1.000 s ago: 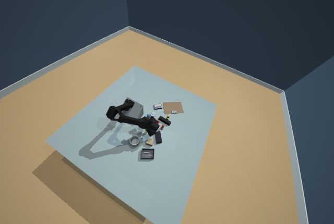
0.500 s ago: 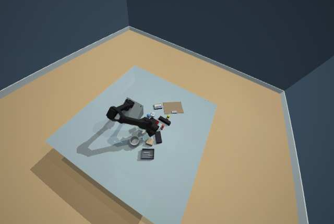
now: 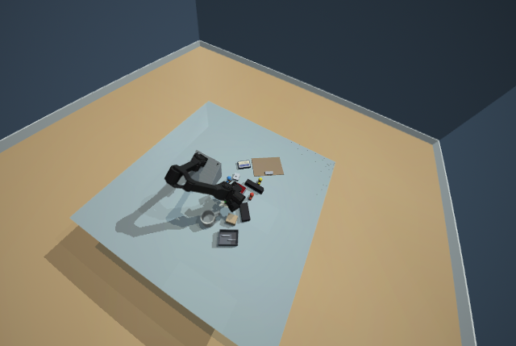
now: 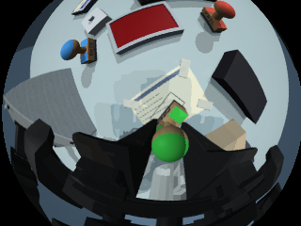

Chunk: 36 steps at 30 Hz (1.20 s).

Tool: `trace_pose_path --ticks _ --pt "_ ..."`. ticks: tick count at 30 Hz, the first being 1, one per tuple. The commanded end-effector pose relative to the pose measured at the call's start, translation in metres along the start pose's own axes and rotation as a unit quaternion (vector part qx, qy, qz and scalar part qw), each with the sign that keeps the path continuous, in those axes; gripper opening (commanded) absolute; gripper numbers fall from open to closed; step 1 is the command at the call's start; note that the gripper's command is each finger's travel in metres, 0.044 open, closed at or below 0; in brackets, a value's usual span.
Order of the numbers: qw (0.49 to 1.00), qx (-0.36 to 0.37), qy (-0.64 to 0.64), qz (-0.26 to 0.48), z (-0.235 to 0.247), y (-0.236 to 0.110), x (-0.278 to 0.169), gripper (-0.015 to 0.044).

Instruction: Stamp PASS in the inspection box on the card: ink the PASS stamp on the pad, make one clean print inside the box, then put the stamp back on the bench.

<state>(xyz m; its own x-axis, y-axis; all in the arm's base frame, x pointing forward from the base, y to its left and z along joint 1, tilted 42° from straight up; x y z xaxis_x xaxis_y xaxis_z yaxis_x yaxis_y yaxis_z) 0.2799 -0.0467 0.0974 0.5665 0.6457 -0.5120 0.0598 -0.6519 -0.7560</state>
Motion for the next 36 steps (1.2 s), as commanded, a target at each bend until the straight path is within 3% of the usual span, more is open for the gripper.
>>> trace_pose_path --ticks 1,36 --pt "1.0 0.003 -0.003 -0.001 0.002 0.004 0.0 0.0" --pt "1.0 0.003 -0.003 -0.001 0.002 0.015 -0.001 0.0"
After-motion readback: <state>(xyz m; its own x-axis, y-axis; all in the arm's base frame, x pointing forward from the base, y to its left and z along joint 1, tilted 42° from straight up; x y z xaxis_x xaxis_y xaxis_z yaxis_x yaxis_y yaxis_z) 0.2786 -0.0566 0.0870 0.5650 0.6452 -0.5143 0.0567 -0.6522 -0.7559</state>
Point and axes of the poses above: the point midway between the two fingers, 35 mm back from their tips, its own y axis out along the fingers, its own z axis across the jaws, x = y × z, the point moved 9 cm from there along -y, back along the fingers, and after that the axes turned 11 degrees about y, right-handed, at the moved point
